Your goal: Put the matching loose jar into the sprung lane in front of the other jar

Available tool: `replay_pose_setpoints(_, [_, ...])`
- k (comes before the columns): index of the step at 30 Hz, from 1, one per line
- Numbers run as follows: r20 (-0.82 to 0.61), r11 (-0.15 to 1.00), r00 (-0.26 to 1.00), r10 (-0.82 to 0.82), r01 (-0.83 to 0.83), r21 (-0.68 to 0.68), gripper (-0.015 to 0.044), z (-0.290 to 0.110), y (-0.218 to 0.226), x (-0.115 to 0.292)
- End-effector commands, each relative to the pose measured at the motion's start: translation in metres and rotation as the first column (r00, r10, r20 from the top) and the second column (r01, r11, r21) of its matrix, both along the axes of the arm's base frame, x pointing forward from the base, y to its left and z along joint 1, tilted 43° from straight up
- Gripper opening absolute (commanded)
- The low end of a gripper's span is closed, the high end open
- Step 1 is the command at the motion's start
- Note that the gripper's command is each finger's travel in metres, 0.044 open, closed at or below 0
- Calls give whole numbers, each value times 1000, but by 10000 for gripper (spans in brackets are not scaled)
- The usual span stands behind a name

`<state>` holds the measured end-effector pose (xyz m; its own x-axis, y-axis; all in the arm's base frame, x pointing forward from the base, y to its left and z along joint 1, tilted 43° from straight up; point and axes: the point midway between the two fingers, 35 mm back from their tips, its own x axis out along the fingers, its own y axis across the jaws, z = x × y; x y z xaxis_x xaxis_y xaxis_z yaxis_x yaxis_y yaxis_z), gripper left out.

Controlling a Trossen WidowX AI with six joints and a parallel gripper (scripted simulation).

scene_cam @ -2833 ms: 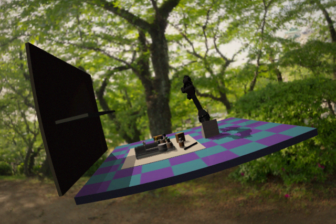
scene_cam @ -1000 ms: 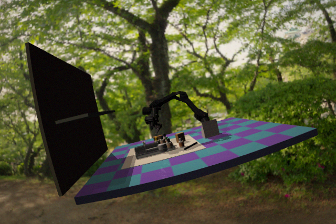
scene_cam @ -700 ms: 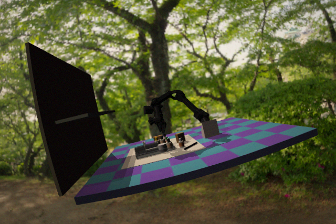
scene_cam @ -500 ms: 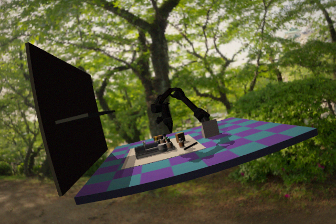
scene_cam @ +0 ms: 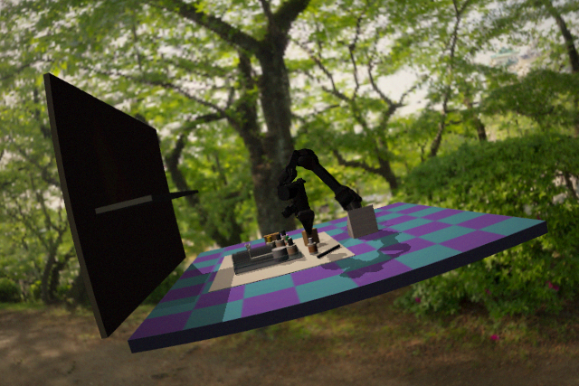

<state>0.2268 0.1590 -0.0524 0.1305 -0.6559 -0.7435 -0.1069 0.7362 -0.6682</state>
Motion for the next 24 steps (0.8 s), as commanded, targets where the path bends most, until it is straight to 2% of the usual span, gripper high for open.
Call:
replay_pose_setpoints(1, [-2,1000,1000,5,-5,-8,440,-6,-7,-1])
replay_pose_setpoints(24, [-1,1000,1000,5,-5,-9,440,-35,-34,4])
